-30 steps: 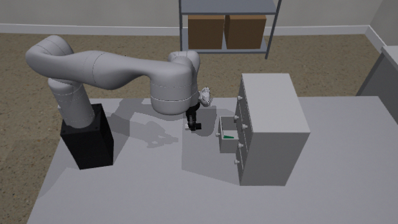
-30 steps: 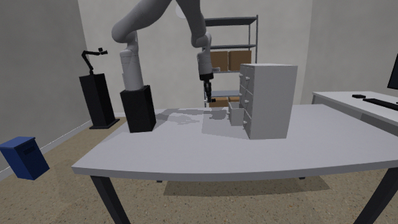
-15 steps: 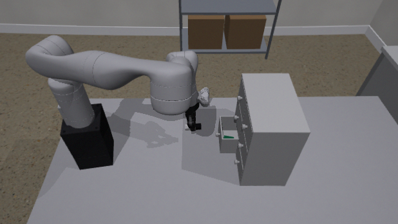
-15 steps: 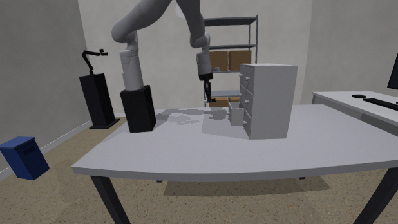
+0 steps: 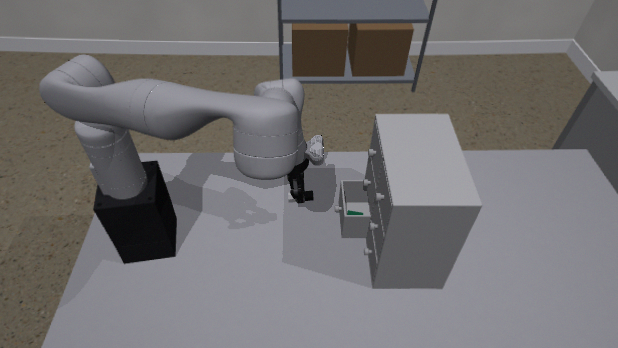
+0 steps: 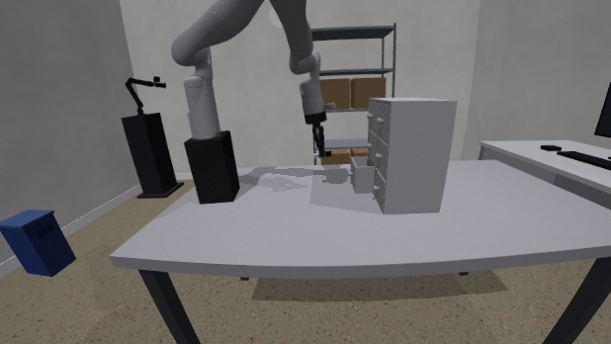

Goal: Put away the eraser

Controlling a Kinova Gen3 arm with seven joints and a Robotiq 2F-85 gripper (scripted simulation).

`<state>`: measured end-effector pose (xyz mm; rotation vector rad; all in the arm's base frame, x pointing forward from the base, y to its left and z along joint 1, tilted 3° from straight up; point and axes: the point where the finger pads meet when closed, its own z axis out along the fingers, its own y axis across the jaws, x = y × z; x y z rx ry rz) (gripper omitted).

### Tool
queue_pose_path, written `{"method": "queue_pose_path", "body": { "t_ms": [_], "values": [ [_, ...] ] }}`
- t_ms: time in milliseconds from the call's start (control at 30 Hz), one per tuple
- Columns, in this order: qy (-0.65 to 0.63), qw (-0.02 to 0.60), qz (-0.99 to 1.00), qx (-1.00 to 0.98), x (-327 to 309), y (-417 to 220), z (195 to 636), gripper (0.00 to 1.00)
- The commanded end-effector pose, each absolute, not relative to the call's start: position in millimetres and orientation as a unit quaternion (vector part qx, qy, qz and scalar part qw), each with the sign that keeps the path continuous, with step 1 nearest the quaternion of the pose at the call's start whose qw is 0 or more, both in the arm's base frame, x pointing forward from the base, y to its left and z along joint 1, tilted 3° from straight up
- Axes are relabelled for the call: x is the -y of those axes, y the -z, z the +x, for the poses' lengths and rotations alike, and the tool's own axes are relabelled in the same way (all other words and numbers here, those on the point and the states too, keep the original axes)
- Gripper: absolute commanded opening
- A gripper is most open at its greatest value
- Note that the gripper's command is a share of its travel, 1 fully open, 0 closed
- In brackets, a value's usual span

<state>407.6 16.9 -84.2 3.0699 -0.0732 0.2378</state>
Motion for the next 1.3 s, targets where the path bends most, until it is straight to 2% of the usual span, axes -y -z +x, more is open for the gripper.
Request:
{"method": "queue_pose_path", "body": {
  "t_ms": [0, 1267],
  "values": [
    [-0.080, 0.032, 0.996, 0.022, -16.5, 84.6, 405.6, 0.19],
    [-0.193, 0.033, 0.980, 0.019, -17.3, 85.2, 404.4, 0.19]
  ]
}}
